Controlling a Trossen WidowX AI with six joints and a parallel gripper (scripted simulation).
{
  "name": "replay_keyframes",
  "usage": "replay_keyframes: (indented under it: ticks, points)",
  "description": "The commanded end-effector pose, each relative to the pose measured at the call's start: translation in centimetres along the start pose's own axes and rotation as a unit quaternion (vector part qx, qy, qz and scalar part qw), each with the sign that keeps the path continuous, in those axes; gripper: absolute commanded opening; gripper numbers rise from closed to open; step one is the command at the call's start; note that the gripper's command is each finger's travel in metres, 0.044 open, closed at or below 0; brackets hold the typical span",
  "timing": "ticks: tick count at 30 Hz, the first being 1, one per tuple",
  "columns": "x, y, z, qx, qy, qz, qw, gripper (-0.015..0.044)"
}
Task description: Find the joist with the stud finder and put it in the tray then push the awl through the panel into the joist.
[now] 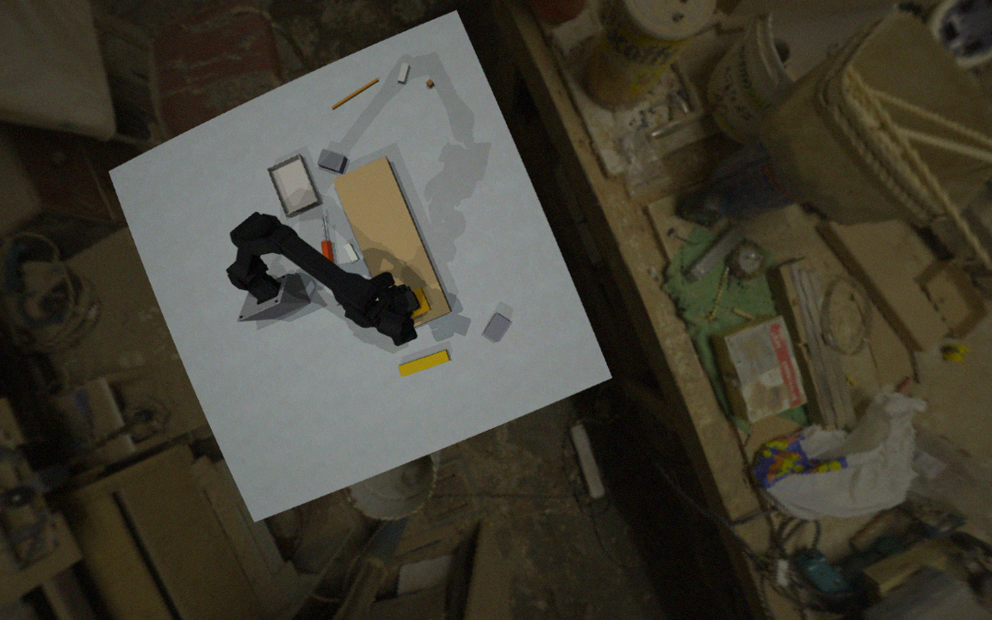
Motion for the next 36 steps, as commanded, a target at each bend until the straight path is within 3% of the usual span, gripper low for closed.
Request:
replay_keyframes:
  ticks: [1,36]
  points:
    - [-0.1,0.3,-0.1,-0.001,0.002,-0.006,1.000,0.0000]
    - [-1.6,5.5,0.3,0.001,0.002,-0.006,1.000,0.0000]
Point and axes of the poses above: the point midway between the two fingers, 35 mm back from their tips, its own y axis out along the fingers, its own z axis across the jaws, x = y × z, the point moved 10 cm from there along -y, back along the fingers, and after that the axes turned 9 degrees about -y, right-handed, at the moved point
